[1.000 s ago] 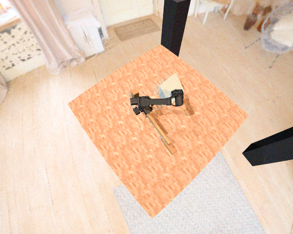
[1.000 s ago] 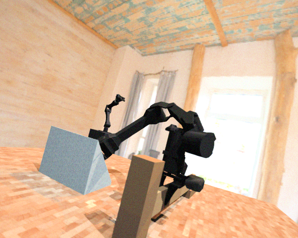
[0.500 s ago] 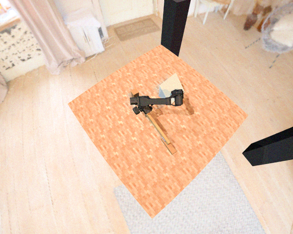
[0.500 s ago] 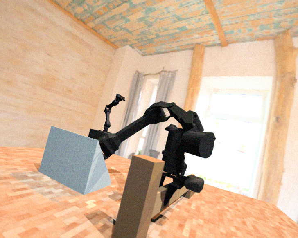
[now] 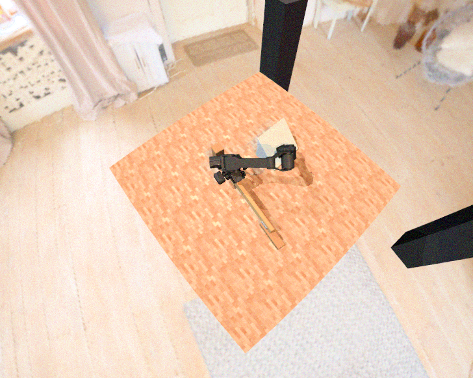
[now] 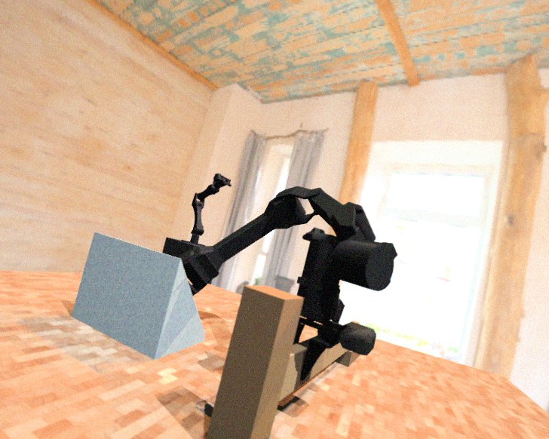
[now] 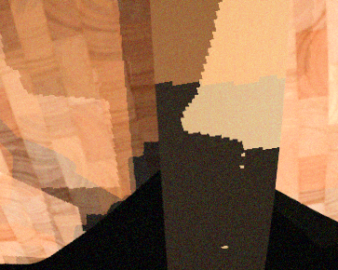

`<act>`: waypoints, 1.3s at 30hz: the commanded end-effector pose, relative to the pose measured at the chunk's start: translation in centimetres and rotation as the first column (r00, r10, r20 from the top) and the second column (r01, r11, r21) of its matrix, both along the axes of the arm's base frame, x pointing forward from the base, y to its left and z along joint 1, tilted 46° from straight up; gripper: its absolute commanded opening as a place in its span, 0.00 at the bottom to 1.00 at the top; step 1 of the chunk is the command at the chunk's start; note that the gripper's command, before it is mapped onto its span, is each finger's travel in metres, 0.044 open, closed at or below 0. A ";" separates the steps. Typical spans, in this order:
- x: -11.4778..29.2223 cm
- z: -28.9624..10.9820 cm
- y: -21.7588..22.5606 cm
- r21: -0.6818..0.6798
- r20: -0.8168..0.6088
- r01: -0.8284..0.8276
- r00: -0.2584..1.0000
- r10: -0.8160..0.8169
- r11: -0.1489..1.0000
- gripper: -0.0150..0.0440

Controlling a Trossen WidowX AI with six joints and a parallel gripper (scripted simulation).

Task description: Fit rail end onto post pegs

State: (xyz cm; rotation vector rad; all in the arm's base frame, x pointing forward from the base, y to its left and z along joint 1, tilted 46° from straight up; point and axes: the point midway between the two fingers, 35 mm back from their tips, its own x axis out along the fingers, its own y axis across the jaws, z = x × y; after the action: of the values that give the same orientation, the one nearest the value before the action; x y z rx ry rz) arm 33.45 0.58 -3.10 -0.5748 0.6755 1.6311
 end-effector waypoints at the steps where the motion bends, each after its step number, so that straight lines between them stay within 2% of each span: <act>1: 0.2 0.0 -0.4 -0.002 0.008 0.005 1.000 -0.005 1.000 0.25; 39: 0.2 -0.8 -1.2 -0.003 0.009 0.005 1.000 -0.005 1.000 0.25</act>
State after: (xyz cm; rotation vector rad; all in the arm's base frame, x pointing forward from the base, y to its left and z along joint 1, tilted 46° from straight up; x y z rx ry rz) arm 33.45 -0.21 -3.96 -0.5744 0.6745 1.6306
